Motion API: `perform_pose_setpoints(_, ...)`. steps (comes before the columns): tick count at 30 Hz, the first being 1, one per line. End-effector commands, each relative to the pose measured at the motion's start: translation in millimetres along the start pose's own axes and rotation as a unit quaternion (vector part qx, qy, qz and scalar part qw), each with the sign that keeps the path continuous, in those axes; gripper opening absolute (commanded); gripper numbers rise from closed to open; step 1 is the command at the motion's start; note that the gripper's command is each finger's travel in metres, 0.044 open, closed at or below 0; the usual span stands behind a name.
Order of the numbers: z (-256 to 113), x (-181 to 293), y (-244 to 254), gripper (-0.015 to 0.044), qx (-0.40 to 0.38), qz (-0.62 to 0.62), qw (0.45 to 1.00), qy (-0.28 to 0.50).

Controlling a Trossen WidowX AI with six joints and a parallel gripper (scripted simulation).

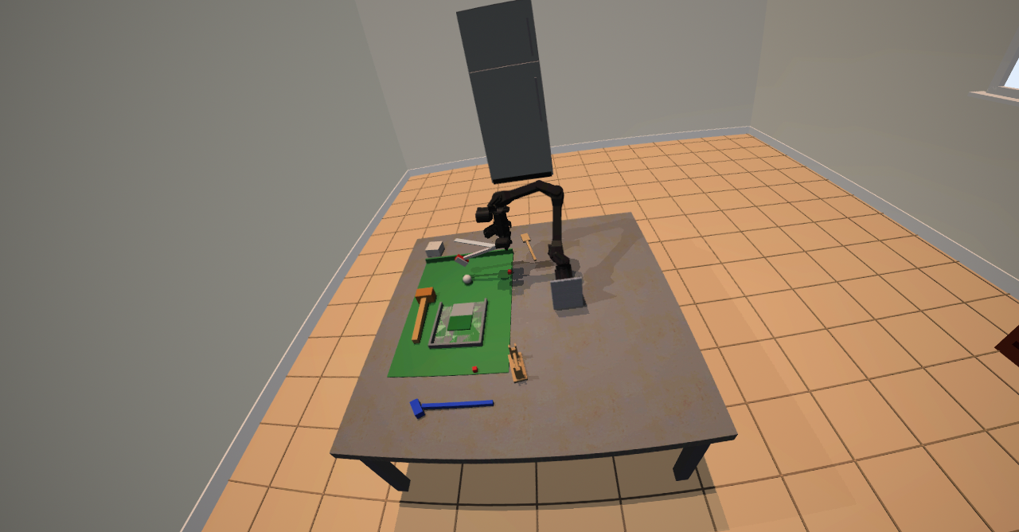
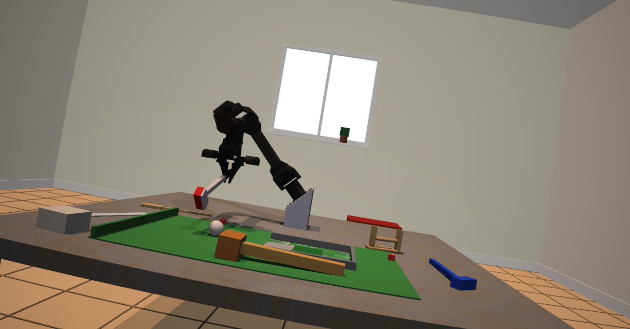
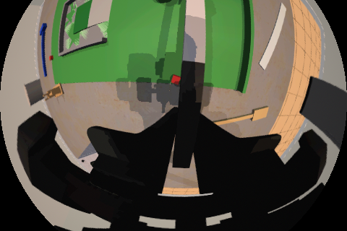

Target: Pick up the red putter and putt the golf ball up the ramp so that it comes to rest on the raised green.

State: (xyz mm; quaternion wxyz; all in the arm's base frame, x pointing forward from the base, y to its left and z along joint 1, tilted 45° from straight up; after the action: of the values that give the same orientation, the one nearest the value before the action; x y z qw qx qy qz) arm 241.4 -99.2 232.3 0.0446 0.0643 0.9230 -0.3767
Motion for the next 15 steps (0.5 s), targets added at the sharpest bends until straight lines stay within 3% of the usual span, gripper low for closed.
perform_pose_setpoints(1, 10.5, 0.5, -1.4, 0.0000, 0.002, 0.001, 1.000, -0.001)
perform_pose_setpoints(15, 39.6, 1.1, -2.1, 0.0000, 0.004, 0.002, 1.000, -0.001)
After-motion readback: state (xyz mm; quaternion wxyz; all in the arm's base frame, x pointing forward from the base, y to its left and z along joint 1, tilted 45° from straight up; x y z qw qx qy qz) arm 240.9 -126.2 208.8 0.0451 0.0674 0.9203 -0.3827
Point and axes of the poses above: the point midway between the two fingers, 35 mm back from their tips, its own z axis out along the fingers, its own y axis across the jaws, x = y × z, the point moved 3 cm from there along -z, back along the fingers, and after that the axes turned 7 degrees about z, right-handed, at the moved point
